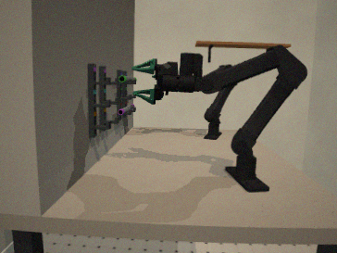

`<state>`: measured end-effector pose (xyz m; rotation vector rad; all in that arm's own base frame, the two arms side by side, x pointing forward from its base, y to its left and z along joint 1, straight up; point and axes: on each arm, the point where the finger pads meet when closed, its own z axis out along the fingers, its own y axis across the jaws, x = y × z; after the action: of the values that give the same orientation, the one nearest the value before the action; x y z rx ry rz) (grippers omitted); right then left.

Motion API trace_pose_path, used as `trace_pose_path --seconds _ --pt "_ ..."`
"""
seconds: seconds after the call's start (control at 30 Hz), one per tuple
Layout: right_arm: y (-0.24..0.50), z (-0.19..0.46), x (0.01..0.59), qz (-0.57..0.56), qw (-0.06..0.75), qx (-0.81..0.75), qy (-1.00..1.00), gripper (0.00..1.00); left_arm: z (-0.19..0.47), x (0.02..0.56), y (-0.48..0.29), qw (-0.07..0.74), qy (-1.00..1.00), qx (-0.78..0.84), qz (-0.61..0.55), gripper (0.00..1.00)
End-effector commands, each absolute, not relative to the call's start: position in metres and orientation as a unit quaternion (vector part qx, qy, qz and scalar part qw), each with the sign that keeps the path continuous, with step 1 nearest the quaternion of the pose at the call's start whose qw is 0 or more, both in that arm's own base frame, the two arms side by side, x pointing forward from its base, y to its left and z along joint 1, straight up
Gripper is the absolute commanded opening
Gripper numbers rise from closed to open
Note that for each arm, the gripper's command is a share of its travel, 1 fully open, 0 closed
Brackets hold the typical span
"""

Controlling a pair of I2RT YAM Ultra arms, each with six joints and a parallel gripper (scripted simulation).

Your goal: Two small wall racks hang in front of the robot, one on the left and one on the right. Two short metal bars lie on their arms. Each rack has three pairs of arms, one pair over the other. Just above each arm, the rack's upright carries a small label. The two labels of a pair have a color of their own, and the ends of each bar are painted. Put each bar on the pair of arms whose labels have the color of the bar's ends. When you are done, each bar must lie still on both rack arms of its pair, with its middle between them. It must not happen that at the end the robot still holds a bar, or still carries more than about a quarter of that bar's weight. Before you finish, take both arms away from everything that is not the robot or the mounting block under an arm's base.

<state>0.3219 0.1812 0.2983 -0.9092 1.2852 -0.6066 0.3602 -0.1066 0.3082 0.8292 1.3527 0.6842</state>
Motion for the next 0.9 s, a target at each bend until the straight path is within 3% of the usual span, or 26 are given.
trace_pose_path --seconds 0.0,0.87 --pt "0.187 0.301 0.319 -0.289 0.667 -0.409 0.551 1.00 0.301 0.361 -0.112 0.640 0.583 0.382 0.322 1.00" --pt "0.244 0.270 0.300 -0.364 0.618 -0.515 0.469 1.00 0.270 0.354 -0.146 0.585 0.511 0.482 0.406 1.00"
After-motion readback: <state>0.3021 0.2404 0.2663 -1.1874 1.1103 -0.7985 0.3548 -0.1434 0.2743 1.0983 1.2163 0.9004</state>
